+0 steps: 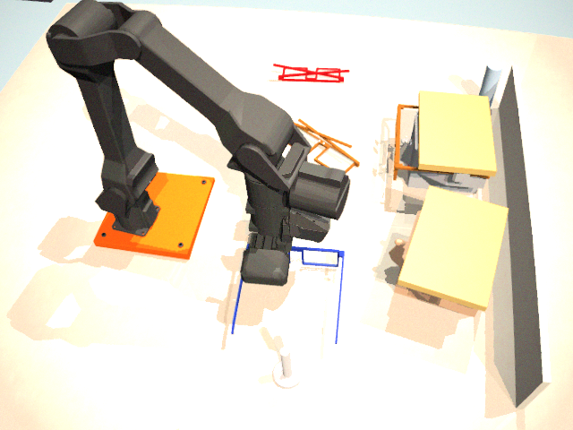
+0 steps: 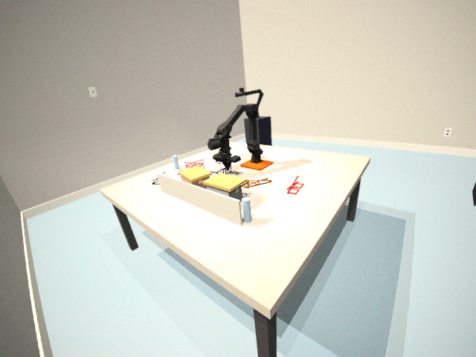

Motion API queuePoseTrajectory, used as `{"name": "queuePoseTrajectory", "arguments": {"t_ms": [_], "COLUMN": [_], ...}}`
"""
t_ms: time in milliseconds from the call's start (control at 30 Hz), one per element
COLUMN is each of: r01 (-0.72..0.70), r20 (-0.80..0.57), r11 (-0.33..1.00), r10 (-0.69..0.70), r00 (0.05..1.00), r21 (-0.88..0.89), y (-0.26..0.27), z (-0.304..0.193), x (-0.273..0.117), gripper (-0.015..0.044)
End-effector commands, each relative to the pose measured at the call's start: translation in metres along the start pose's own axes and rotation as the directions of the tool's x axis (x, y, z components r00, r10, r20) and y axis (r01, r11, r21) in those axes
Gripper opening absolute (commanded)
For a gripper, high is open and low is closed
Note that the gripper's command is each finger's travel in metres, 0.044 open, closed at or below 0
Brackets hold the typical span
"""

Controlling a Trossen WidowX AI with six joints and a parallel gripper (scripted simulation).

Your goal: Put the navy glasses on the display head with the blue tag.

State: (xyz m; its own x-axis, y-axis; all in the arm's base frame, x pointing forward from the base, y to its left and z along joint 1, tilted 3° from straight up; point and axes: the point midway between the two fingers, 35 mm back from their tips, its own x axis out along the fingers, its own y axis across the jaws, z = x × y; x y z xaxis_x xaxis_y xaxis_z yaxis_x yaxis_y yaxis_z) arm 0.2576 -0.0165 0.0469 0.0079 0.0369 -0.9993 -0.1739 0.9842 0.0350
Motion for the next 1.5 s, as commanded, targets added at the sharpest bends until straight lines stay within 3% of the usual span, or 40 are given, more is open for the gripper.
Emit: {"name": "queuePoseTrajectory", "arguments": {"t_ms": [0, 67, 200, 1067, 1300, 1433, 1467], "r01": [-0.006, -0.006, 0.000, -0.004, -0.005, -0.005, 0.002], "r20": [-0.004, -0.004, 0.000, -0.003, -0.003, -0.003, 0.007], "r11": [1.000, 1.000, 1.000, 1.000, 1.000, 1.000, 1.000], "r10": [0.006, 0.006, 0.000, 0.004, 0.005, 0.005, -0.002], "r00": [1.000, 1.000, 1.000, 1.000, 1.000, 1.000, 1.000], "r21": [0.006, 0.006, 0.000, 0.006, 0.006, 0.006, -0.001], "y": [0.001, 0.001, 0.000, -0.010, 0.000, 0.001, -0.002], "z": [-0.002, -0.002, 0.000, -0.002, -0.001, -0.002, 0.001], "x": [0.005, 0.006, 0.002, -0.006, -0.053, -0.055, -0.050], "gripper": [0.0000, 0.0000, 0.0105, 0.0107, 0.0107, 0.0107, 0.0134]}}
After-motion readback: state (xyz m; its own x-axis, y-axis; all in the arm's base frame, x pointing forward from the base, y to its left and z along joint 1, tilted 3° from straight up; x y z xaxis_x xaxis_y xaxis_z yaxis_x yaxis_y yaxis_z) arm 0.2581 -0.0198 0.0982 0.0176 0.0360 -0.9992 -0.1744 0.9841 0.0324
